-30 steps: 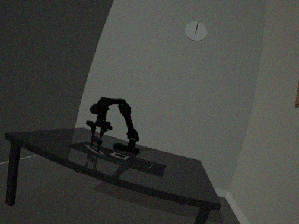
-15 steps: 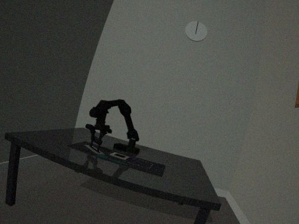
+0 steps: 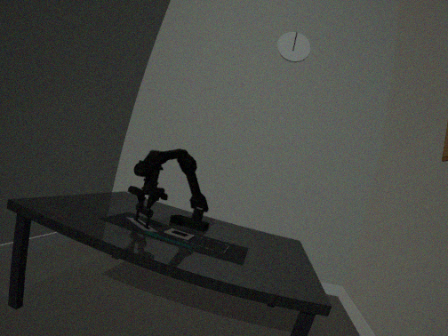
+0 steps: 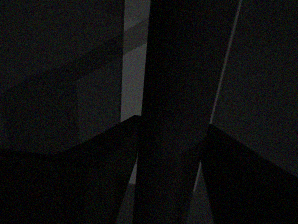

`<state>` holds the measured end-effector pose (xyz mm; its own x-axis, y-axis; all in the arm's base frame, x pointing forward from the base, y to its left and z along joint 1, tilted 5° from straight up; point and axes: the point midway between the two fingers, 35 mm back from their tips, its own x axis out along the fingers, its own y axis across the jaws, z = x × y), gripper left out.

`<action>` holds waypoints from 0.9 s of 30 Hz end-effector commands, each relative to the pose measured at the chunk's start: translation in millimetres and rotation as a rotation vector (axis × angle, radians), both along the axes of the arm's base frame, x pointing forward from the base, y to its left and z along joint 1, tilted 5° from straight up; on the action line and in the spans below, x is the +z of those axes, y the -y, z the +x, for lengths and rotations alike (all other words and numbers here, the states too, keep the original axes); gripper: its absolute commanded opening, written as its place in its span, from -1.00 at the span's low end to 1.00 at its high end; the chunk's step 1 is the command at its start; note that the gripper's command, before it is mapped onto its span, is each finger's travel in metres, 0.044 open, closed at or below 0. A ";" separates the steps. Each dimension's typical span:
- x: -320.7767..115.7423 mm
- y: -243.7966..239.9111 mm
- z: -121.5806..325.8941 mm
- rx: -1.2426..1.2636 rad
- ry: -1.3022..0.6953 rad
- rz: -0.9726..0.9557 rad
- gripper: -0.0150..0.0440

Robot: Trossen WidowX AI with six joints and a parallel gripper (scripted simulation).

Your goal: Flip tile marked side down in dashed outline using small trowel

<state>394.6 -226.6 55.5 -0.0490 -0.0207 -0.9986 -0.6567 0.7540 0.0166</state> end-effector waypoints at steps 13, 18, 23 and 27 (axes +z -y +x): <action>-1.0 0.5 -0.6 0.041 -0.003 0.000 -0.05; -1.0 0.5 -0.6 0.187 -0.006 0.007 -0.05; -1.0 0.5 -0.6 0.333 -0.009 0.015 -0.05; -1.0 0.5 -0.5 0.450 -0.012 0.021 -0.05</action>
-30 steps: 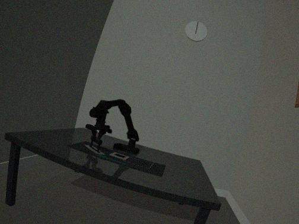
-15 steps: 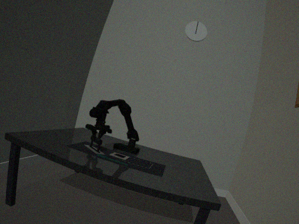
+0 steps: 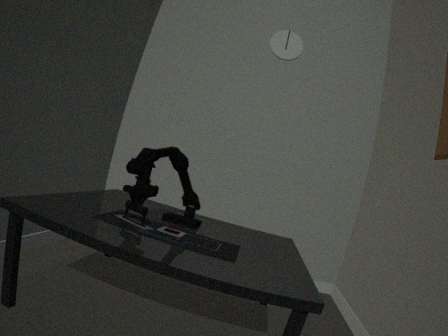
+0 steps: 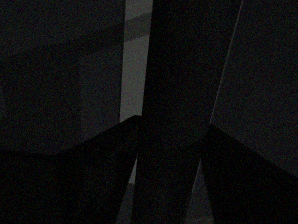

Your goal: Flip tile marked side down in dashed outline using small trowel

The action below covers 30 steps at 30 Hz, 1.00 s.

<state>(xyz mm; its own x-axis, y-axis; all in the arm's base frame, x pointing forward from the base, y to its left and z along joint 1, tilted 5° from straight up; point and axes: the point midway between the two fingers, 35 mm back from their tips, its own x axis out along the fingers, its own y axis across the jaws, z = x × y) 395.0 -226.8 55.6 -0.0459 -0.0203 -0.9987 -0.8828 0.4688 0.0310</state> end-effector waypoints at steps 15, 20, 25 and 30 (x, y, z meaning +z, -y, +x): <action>-1.2 0.3 -1.0 0.331 -0.012 0.014 0.13; -1.2 0.3 -1.0 0.331 -0.012 0.014 0.42; -1.2 0.3 -1.0 0.331 -0.012 0.014 0.42; -1.2 0.3 -1.0 0.331 -0.012 0.014 0.42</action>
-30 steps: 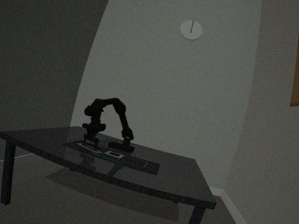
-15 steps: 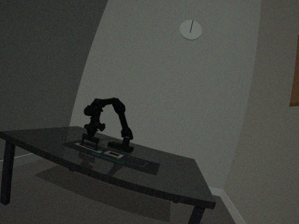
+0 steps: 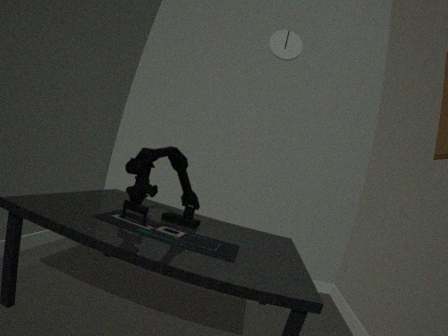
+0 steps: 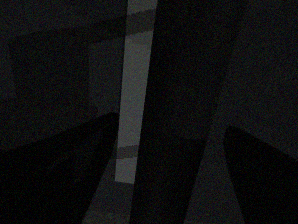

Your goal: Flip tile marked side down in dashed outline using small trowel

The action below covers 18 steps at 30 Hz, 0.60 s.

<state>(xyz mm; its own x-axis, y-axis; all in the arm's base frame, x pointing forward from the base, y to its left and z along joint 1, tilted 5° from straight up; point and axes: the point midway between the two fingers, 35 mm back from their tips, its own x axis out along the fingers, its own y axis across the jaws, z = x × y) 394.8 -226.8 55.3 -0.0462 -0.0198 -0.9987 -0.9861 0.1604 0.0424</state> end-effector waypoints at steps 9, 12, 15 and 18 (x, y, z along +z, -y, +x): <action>4.9 0.4 -0.1 0.005 -0.005 -0.002 0.42; 31.0 0.0 1.5 0.005 -0.005 -0.002 0.42; 43.9 -0.8 1.3 0.005 -0.005 -0.002 0.42; 43.9 -0.8 1.3 0.005 -0.005 -0.002 0.42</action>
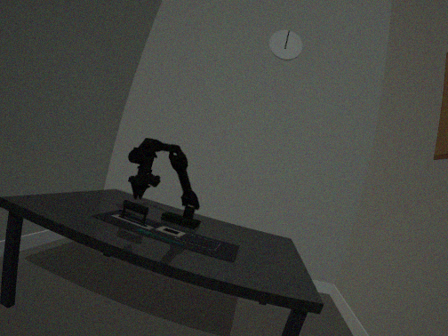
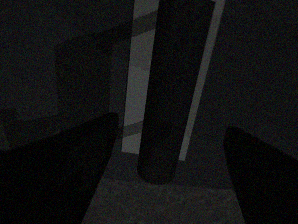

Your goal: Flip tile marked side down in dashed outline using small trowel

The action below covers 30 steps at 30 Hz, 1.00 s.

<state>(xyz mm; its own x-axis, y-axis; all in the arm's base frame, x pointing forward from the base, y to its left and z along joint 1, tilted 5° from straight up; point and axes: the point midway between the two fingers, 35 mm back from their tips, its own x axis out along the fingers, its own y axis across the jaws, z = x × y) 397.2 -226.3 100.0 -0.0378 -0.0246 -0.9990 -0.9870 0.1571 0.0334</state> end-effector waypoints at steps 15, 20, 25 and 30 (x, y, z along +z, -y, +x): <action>-0.8 15.2 8.0 -0.048 0.222 -0.049 0.53; -5.7 15.9 7.5 -0.053 0.367 -0.070 0.53; -9.8 11.6 1.1 -0.046 0.504 -0.095 0.53; -17.0 -0.1 -10.8 -0.026 0.618 -0.119 0.53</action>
<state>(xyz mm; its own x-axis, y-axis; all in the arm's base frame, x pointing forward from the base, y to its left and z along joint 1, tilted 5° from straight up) 394.8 -233.2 89.4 0.4992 -0.1429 -0.8546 -0.8402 0.1614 -0.5177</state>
